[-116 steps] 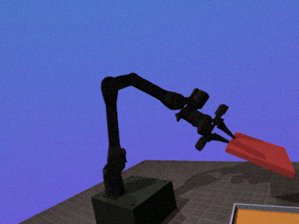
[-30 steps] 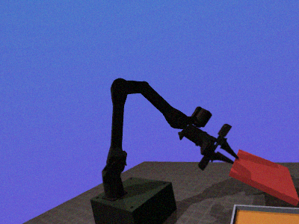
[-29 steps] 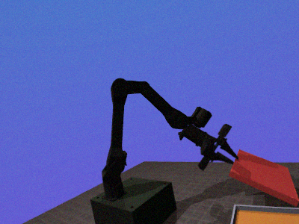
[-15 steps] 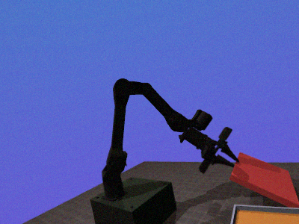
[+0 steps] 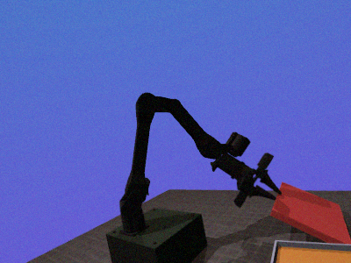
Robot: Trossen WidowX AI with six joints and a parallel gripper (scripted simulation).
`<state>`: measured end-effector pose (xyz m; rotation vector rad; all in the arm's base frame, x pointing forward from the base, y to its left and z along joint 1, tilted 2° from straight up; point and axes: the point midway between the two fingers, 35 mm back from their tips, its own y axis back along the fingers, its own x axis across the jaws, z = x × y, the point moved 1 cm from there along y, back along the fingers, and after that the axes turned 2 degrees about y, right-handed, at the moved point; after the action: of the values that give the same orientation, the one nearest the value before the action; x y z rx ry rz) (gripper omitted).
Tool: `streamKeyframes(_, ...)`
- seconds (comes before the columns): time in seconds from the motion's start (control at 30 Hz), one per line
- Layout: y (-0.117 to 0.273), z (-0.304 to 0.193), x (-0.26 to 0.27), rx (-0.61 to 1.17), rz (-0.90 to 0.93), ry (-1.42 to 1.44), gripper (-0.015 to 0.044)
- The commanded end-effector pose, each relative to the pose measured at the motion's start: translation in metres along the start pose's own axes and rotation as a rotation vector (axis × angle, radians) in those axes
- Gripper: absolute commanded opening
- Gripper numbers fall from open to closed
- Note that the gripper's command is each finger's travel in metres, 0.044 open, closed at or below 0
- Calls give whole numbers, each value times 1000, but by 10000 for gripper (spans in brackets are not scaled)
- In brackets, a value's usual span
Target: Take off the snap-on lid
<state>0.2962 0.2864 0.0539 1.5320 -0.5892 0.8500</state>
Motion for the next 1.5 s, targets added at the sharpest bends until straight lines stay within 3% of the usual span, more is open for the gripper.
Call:
streamKeyframes(0.0,-2,1,-2,-5,7,-3,0)
streamKeyframes(1.47,-25,0,-29,-5,7,-3,0)
